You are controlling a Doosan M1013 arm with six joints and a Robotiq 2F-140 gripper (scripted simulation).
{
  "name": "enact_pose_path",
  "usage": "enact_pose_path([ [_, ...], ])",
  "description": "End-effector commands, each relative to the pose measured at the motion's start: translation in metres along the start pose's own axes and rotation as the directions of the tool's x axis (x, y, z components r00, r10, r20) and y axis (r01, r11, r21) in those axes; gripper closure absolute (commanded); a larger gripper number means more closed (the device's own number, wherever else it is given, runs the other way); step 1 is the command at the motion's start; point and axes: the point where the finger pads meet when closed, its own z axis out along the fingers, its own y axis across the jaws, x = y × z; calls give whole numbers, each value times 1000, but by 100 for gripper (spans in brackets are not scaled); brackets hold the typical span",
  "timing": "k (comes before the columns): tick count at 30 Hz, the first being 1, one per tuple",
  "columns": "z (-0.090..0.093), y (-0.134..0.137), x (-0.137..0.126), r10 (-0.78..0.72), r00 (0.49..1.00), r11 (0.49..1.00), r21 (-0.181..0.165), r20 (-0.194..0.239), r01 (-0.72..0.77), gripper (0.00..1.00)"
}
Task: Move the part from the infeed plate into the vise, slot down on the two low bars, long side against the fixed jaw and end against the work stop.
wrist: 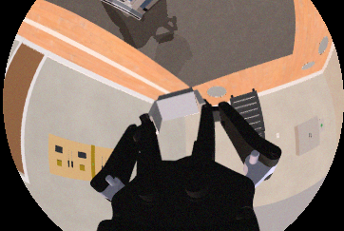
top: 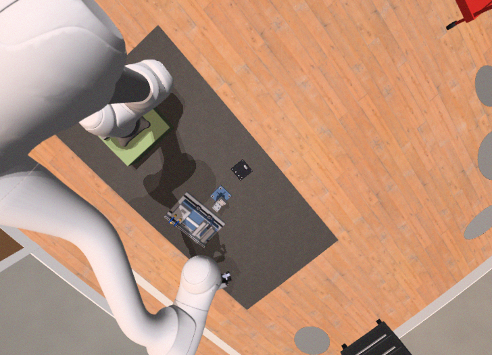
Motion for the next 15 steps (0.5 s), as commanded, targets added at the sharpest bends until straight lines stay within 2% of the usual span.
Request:
enact_pose_path([
  [1, 5, 2, -28, -110, 991, 994, -18, 74, 111, 100],
  [2, 6, 3, -35, -148, 984, 988, -20, 94, 150, 100],
  [4, 6, 3, -35, -148, 984, 988, -20, 94, 150, 100],
  [10, 7, 17, -72, -376, 902, 921, -19, 213, 389, 100],
  [11, 7, 17, -72, -377, 901, 921, -19, 213, 390, 100],
  [15, 7, 30, -91, -518, 807, 841, -2, 284, 541, 100],
])
